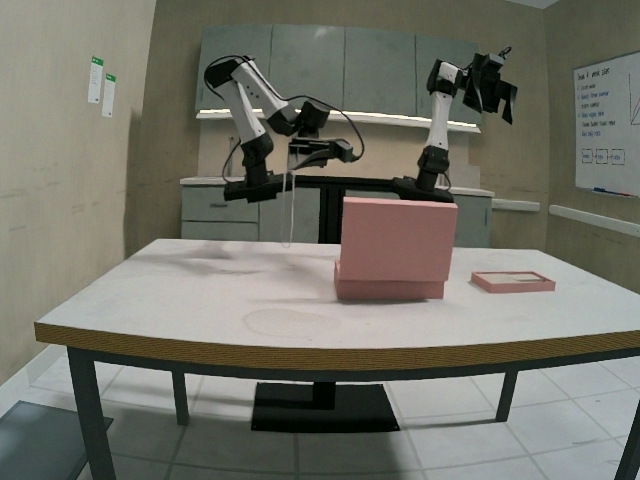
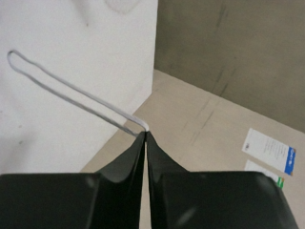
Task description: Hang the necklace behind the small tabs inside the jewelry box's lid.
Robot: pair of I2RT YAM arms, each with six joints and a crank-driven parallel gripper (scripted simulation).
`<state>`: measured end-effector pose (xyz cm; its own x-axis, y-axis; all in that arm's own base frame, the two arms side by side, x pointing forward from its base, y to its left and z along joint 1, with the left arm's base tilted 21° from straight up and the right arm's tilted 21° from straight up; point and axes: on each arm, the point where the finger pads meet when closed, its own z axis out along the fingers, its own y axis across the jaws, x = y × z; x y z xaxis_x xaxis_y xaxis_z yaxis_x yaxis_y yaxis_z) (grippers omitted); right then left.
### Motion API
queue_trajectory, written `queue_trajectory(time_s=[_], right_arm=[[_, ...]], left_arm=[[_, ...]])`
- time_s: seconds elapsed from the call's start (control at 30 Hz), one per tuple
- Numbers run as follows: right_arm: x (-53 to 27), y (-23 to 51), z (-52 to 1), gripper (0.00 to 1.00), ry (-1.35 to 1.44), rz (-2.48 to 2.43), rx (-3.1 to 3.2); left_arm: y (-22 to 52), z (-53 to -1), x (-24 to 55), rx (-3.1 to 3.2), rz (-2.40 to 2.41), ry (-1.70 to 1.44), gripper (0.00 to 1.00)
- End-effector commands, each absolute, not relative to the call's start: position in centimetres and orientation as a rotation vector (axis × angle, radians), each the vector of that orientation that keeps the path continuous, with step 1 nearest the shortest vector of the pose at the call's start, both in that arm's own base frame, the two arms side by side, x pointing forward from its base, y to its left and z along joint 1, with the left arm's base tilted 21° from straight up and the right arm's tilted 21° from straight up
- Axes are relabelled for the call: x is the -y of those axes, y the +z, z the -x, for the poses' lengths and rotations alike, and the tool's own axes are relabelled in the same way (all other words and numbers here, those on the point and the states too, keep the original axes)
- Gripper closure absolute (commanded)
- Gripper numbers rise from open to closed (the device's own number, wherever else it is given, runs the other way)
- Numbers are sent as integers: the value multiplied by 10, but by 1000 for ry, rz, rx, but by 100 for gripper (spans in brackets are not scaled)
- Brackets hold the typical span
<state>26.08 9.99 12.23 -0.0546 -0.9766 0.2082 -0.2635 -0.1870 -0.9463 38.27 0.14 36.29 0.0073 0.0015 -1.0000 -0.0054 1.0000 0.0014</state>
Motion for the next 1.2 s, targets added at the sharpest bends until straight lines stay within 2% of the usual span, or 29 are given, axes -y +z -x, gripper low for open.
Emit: queue_trajectory(time_s=[0.0,1.17], right_arm=[[-111,128,-269,100,-1269,1526,-1365],[-181,132,-316,100,-1310,1572,-1368]], left_arm=[[382,-378,3,-1498,-19,-2,0],[382,-378,3,-1498,-19,-2,0]])
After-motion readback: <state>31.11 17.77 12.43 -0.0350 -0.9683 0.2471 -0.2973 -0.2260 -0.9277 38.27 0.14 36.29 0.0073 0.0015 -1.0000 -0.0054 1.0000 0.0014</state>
